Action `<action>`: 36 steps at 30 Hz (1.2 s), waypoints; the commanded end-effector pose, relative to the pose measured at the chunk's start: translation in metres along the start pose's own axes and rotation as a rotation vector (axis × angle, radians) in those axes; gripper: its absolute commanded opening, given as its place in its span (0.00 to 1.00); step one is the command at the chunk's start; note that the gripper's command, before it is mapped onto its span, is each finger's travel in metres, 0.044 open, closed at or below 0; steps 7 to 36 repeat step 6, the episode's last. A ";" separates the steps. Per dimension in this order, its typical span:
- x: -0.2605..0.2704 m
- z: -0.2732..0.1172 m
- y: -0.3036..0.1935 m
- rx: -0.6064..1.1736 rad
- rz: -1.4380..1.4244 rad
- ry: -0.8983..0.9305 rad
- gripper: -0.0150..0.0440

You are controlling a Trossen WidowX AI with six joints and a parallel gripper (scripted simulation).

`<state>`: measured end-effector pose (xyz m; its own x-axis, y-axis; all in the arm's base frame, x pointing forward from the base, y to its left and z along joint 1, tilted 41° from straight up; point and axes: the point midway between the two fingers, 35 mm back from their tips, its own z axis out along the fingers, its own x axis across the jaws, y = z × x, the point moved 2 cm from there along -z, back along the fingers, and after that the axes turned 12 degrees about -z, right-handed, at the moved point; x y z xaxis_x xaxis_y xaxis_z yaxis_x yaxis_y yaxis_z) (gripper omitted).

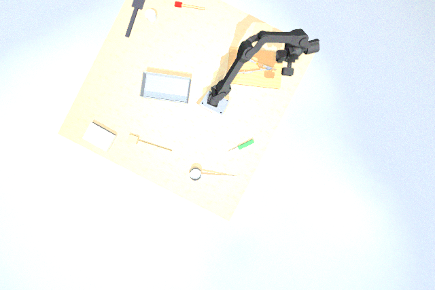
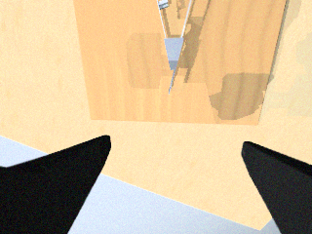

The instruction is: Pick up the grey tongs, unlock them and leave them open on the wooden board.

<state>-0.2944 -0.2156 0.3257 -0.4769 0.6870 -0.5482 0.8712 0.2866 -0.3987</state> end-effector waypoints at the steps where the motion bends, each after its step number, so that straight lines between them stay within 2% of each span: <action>1: -0.001 -0.001 0.001 -0.001 -0.004 -0.003 1.00; 36: -0.001 -0.001 0.001 -0.001 -0.004 -0.003 1.00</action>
